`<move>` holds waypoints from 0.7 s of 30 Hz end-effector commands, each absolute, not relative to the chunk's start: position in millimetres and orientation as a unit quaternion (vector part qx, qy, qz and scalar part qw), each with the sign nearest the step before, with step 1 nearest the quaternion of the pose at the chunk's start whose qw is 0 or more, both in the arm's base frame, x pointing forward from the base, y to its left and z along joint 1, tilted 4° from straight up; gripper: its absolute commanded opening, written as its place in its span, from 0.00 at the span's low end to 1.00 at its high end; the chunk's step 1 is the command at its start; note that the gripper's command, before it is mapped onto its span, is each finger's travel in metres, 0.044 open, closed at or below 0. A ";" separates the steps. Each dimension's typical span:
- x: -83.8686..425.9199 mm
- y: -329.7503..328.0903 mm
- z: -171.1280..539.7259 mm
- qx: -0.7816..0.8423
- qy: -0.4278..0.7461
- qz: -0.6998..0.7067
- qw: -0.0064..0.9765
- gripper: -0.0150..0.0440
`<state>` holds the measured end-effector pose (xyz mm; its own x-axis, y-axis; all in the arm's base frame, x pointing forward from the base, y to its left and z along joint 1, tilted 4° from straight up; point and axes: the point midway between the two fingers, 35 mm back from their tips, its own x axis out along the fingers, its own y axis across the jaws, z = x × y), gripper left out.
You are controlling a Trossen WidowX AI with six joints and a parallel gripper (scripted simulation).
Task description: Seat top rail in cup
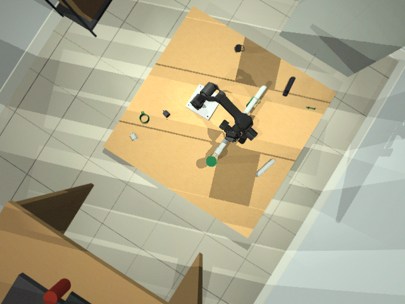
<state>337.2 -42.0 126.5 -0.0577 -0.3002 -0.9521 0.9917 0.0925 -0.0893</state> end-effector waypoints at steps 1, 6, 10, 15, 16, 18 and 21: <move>341.6 -49.1 131.4 0.378 0.451 -0.562 0.581 0.25; 341.9 -51.5 131.0 0.378 0.451 -0.562 0.581 0.25; 342.3 -53.4 130.7 0.378 0.451 -0.562 0.581 0.25; 338.7 -48.8 126.3 0.374 0.462 -0.560 0.577 0.25; 338.7 -48.8 126.3 0.374 0.462 -0.560 0.577 0.25; 338.7 -48.8 126.3 0.374 0.462 -0.560 0.577 0.25; 338.7 -48.8 126.3 0.374 0.462 -0.560 0.577 0.25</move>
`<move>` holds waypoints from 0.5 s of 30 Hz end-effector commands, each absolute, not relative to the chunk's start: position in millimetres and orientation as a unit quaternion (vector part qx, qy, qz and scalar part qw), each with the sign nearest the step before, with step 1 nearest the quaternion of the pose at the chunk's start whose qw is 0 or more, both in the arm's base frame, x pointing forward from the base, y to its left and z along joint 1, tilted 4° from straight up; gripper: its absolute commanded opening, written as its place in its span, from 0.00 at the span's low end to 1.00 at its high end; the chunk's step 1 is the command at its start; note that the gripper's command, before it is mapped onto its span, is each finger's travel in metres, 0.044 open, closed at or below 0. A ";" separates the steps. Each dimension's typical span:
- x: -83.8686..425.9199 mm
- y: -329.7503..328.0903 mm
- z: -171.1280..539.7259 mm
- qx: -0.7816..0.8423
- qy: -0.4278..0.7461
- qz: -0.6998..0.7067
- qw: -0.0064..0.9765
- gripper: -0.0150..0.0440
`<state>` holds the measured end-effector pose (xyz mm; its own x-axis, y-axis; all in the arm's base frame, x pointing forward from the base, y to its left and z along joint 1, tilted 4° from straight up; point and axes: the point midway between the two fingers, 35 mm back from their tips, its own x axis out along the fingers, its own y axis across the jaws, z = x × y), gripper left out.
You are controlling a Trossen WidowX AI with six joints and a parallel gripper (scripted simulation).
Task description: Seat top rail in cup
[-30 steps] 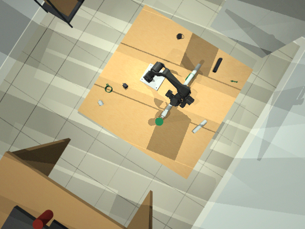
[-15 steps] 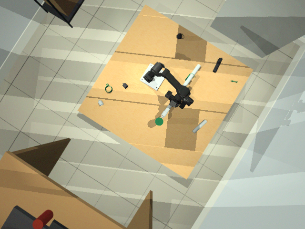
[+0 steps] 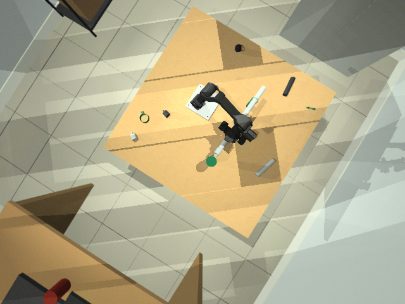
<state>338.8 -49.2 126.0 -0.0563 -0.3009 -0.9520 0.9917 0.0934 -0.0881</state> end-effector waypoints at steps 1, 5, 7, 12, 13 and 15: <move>338.7 -48.8 126.3 0.374 0.462 -0.560 0.577 0.25; 338.7 -48.8 126.3 0.374 0.462 -0.560 0.577 0.39; 338.7 -48.8 126.3 0.374 0.462 -0.560 0.577 0.48; 338.8 -48.2 126.8 0.374 0.462 -0.560 0.577 0.70; 338.8 -47.0 127.9 0.374 0.463 -0.560 0.577 0.74; 339.0 -43.0 131.8 0.374 0.463 -0.560 0.577 0.83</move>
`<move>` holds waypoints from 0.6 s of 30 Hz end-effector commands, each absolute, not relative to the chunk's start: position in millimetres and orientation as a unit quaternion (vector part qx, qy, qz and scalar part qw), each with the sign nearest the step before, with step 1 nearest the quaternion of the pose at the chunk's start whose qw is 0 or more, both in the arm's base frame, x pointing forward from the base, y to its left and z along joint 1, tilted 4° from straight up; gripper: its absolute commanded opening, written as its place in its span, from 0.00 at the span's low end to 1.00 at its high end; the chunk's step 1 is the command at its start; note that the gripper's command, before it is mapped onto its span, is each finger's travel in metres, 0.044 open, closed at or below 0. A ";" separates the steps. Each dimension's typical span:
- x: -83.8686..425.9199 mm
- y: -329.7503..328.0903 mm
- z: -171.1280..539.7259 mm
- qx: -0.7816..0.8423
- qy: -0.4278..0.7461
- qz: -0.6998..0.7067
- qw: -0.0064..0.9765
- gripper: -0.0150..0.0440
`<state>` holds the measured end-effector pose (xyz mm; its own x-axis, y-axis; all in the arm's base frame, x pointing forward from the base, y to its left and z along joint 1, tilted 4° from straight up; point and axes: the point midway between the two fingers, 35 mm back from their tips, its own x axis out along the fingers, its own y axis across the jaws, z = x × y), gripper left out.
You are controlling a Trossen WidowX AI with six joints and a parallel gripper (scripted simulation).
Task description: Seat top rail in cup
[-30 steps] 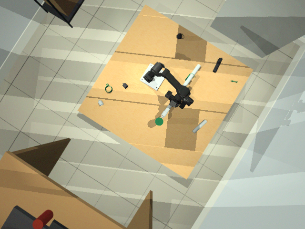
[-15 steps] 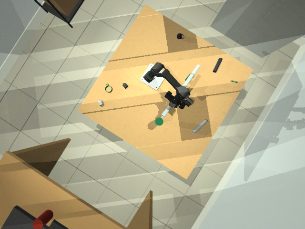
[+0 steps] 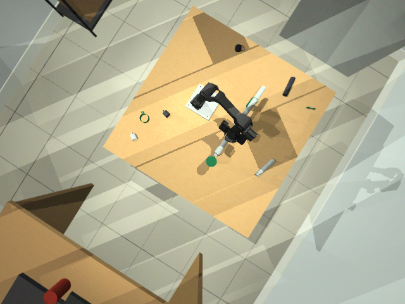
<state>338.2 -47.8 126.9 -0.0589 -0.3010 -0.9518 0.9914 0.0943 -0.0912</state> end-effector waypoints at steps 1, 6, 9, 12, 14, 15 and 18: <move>339.0 -40.3 134.3 0.374 0.463 -0.560 0.577 0.88; 338.2 -23.6 150.2 0.374 0.464 -0.560 0.576 1.00; 336.8 -13.3 160.1 0.374 0.464 -0.560 0.576 1.00; 335.9 -8.4 164.9 0.374 0.464 -0.560 0.576 1.00; 335.9 -8.4 164.9 0.374 0.464 -0.560 0.576 1.00; 336.3 -11.3 162.6 0.371 0.464 -0.558 0.579 1.00; 336.1 -4.7 182.4 0.374 0.461 -0.545 0.592 1.00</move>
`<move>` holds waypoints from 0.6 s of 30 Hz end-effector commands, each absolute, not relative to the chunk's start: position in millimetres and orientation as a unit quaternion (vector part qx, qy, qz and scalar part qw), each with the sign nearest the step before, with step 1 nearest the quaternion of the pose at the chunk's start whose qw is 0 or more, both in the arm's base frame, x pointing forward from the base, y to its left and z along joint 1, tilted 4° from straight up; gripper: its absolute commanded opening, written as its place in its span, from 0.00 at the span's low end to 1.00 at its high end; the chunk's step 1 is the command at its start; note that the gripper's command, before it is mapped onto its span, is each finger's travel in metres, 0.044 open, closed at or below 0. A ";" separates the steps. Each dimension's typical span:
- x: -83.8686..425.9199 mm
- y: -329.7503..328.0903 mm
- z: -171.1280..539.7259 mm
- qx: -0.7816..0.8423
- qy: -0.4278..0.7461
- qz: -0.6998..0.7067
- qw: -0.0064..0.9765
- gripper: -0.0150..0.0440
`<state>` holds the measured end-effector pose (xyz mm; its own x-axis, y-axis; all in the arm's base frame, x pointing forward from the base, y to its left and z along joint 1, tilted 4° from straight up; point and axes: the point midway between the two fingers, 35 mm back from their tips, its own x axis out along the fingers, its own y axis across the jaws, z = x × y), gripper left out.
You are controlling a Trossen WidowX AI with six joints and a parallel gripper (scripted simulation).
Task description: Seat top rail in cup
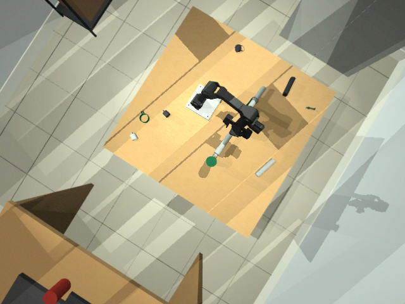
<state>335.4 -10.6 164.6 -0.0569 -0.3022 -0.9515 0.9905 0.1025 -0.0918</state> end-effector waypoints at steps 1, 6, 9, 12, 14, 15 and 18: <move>335.5 -2.0 190.6 0.376 0.459 -0.539 0.598 1.00; 334.7 0.7 198.9 0.377 0.457 -0.534 0.603 1.00; 334.7 0.7 198.9 0.377 0.457 -0.534 0.603 1.00; 334.7 0.7 198.9 0.377 0.457 -0.534 0.603 1.00; 334.7 0.7 198.9 0.377 0.457 -0.534 0.603 1.00; 334.7 0.7 198.9 0.377 0.457 -0.534 0.603 1.00; 334.7 0.7 198.9 0.377 0.457 -0.534 0.603 1.00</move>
<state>334.7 0.9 197.7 0.0103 -0.2962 -0.9551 0.9894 0.1413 -0.0332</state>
